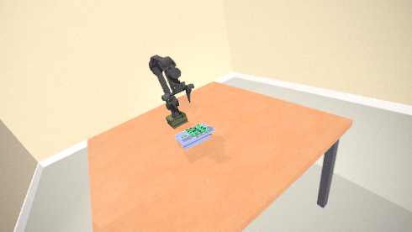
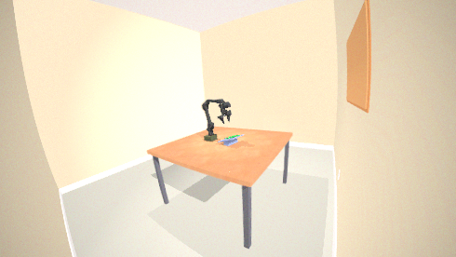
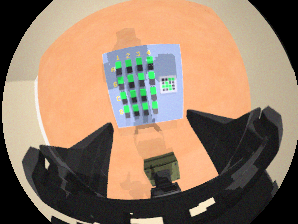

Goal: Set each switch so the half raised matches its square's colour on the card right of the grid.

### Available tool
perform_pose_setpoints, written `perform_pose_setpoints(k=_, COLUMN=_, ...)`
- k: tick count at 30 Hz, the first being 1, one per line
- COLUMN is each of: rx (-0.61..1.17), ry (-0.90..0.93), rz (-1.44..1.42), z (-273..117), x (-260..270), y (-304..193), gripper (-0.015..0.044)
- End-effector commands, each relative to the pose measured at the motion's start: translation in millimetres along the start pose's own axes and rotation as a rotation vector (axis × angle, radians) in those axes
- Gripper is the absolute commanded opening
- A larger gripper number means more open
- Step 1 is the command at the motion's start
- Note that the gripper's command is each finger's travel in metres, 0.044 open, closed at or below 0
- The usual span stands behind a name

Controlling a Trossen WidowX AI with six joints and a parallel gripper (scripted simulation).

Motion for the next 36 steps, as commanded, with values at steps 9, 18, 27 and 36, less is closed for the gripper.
perform_pose_setpoints(k=9, rx=-0.04, ry=-0.021, rz=0.004, z=88.7, x=44.1, y=61.2, gripper=0.0164)
perform_pose_setpoints(k=18, rx=-0.039, ry=-0.021, rz=0.004, z=93.9, x=45.3, y=62.7, gripper=0.0)
perform_pose_setpoints(k=27, rx=-0.017, ry=-0.027, rz=0.004, z=125.9, x=45.1, y=66.3, gripper=0.0)
perform_pose_setpoints(k=36, rx=-0.017, ry=-0.027, rz=0.004, z=136.6, x=44.8, y=66.6, gripper=0.0)
Point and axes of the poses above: the point midway between the two fingers, 35 mm back from their tips, its own z axis out along the fingers, its own x axis across the jaws, y = z × x, the point moved 7 cm from there along -z, back along the fingers, and after that the axes turned 13 degrees about z, right-handed, at the moved point
